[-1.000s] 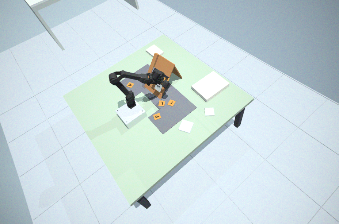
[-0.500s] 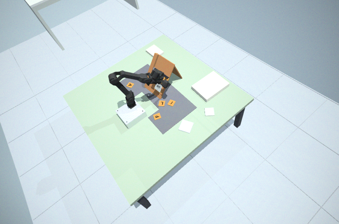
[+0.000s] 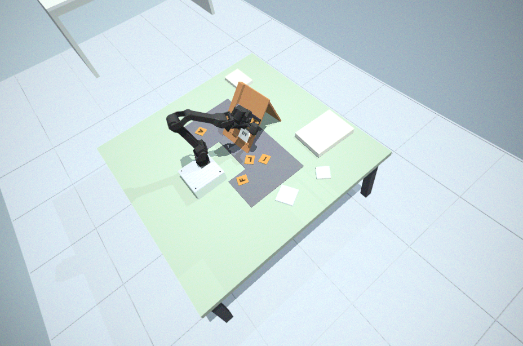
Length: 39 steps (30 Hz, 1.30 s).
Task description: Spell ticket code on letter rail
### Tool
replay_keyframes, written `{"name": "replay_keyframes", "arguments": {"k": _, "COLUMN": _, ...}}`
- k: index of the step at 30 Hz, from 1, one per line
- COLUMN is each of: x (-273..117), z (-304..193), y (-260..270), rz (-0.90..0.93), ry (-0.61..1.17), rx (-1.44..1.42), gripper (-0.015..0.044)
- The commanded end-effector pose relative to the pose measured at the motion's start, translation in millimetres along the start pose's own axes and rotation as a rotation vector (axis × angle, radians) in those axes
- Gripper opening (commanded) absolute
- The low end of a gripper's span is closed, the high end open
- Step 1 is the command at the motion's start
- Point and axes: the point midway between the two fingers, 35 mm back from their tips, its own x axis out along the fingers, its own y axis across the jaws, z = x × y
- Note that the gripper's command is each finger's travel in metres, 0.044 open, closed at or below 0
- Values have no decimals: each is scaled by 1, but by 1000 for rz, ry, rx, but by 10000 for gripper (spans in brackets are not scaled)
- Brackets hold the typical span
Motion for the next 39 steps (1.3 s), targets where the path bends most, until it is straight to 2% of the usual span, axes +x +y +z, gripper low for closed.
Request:
{"name": "replay_keyframes", "arguments": {"k": 1, "x": 0, "z": 1, "y": 3, "rz": -2, "ry": -3, "rx": 4, "gripper": 0}}
{"name": "replay_keyframes", "arguments": {"k": 39, "x": -1, "z": 1, "y": 24, "rz": -1, "ry": -3, "rx": 6, "gripper": 0}}
